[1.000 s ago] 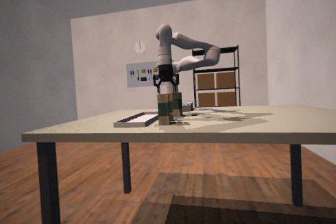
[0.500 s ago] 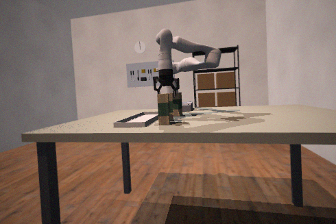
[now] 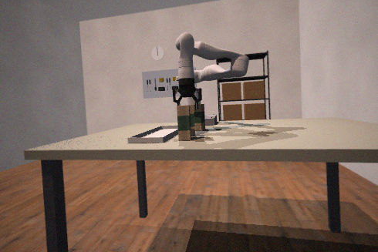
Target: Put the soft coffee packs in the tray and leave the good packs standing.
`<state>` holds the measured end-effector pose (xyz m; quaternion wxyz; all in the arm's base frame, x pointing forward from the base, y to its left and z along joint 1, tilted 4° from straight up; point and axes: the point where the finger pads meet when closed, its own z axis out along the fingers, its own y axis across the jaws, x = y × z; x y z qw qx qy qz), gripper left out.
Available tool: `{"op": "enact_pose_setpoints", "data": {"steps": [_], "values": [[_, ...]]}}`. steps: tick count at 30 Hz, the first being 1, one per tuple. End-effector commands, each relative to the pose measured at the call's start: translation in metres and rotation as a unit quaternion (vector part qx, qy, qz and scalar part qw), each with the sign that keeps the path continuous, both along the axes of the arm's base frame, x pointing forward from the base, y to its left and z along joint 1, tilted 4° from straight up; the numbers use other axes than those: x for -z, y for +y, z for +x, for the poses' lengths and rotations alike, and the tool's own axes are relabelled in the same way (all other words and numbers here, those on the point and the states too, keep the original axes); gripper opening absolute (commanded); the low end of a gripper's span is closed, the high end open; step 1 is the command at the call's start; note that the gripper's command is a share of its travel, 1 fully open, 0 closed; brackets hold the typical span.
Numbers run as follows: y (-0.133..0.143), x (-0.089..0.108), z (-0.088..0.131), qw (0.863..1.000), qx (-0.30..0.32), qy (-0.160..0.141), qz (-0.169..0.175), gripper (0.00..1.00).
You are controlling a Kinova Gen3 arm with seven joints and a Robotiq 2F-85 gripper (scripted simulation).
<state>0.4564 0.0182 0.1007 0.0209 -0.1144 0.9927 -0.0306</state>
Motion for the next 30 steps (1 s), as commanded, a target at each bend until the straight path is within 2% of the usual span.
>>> {"op": "enact_pose_setpoints", "data": {"steps": [1, 21, 22, 30], "values": [[0.0001, -0.0007, 0.0003, 1.000, 0.000, -0.001, 0.000, 0.82], [0.0001, -0.0007, 0.0003, 1.000, 0.000, -0.001, 0.000, 0.82], [0.0001, -0.0007, 0.0003, 1.000, 0.000, -0.001, 0.000, 0.24], [0.0001, -0.0007, 0.0003, 1.000, 0.000, -0.001, 0.000, 0.24]]}}
